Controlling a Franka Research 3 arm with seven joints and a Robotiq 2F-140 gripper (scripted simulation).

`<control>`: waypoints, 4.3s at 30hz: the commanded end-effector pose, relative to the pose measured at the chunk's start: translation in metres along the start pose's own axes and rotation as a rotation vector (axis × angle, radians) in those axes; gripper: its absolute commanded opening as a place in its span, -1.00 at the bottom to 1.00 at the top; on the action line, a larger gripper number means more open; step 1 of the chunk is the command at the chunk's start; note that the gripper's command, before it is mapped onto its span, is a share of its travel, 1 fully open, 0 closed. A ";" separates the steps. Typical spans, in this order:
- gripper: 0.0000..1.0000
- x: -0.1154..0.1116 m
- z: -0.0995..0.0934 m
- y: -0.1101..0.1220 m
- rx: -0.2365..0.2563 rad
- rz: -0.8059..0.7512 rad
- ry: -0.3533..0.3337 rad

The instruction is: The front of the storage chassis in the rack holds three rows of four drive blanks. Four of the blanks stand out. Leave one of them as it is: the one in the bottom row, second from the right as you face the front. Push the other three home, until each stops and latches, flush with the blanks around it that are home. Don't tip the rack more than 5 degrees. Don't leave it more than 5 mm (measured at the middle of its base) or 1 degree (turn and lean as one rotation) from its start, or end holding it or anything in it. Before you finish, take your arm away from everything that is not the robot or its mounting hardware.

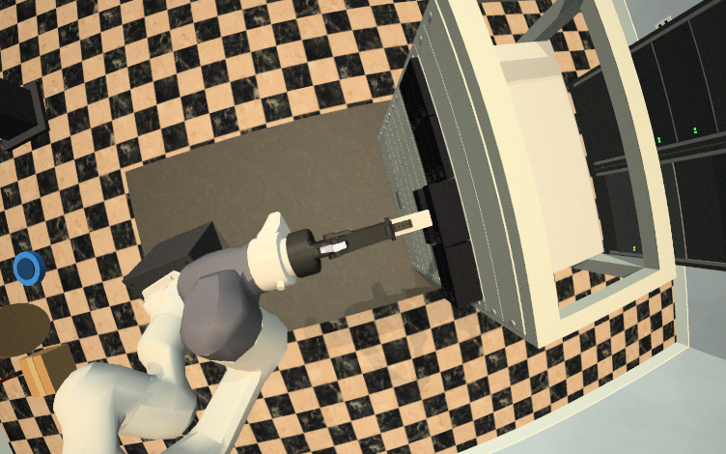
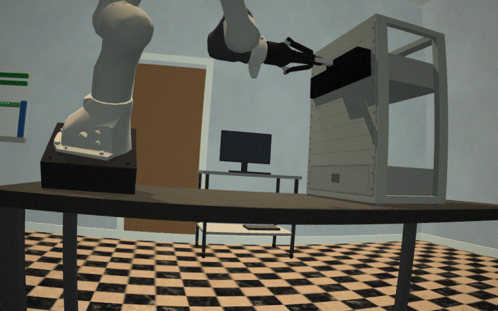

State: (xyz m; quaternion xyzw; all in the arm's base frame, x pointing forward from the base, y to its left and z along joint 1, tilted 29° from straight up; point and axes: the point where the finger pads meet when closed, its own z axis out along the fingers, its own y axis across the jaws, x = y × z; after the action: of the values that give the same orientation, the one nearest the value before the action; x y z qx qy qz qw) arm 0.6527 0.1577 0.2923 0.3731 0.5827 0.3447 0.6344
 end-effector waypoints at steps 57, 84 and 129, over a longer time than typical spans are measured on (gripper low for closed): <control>-1.00 -0.001 0.021 0.000 -0.001 -0.003 -0.002; -1.00 -0.002 0.032 -0.001 -0.001 -0.003 -0.002; -1.00 -0.003 0.040 -0.002 -0.001 -0.003 -0.002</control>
State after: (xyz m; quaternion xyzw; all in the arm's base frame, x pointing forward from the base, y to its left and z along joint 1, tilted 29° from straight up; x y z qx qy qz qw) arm 0.6900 0.1557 0.2945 0.3695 0.5829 0.3450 0.6361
